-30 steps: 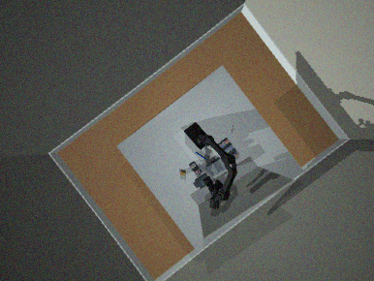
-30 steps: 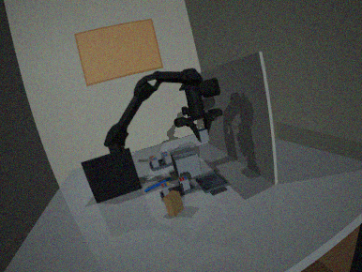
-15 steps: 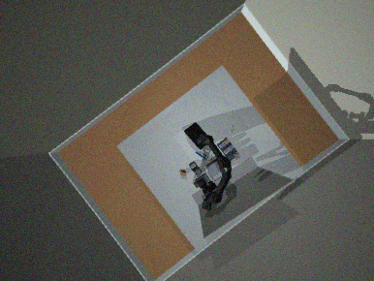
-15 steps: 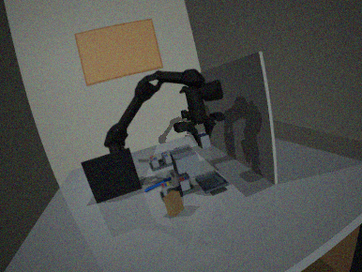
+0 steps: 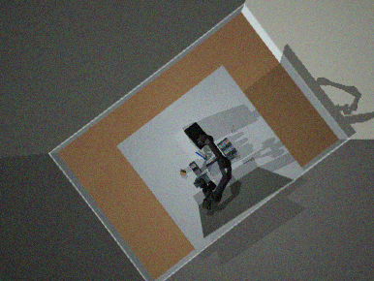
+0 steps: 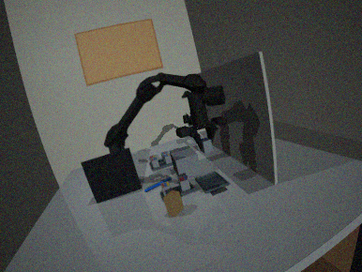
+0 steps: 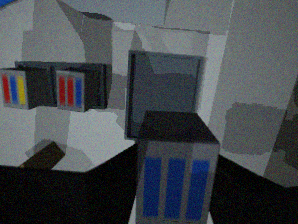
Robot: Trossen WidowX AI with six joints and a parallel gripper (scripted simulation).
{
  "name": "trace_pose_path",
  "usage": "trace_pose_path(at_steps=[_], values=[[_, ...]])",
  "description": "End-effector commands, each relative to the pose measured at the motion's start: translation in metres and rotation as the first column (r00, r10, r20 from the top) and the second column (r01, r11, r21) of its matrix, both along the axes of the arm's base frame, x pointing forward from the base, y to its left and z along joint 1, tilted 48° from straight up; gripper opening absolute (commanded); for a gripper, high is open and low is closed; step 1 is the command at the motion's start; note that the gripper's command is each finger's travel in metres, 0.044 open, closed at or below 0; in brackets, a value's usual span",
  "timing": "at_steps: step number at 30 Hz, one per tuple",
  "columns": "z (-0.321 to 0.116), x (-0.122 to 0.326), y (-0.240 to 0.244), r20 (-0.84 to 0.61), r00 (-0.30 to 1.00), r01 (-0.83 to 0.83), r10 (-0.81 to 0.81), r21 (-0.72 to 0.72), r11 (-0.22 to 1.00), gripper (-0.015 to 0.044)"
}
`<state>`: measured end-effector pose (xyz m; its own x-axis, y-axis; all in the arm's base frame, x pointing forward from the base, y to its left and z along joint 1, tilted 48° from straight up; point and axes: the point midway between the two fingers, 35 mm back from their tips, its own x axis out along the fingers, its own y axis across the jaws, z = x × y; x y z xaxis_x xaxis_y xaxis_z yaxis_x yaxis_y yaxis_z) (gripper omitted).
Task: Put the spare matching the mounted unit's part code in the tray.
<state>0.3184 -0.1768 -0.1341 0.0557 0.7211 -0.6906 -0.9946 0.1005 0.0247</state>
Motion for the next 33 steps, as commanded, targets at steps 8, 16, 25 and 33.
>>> trace_pose_path(at_steps=[8,16,25,33], values=[[-0.012,0.002,0.01,-0.003,1.0,0.009,-0.009,0.003,1.0,0.0],[-0.02,0.004,0.018,-0.003,1.0,0.009,-0.009,0.003,1.0,0.0],[-0.029,0.005,0.026,-0.003,1.0,0.01,-0.01,0.003,1.0,0.0],[-0.036,0.006,0.034,-0.003,1.0,0.01,-0.01,0.003,1.0,0.0]])
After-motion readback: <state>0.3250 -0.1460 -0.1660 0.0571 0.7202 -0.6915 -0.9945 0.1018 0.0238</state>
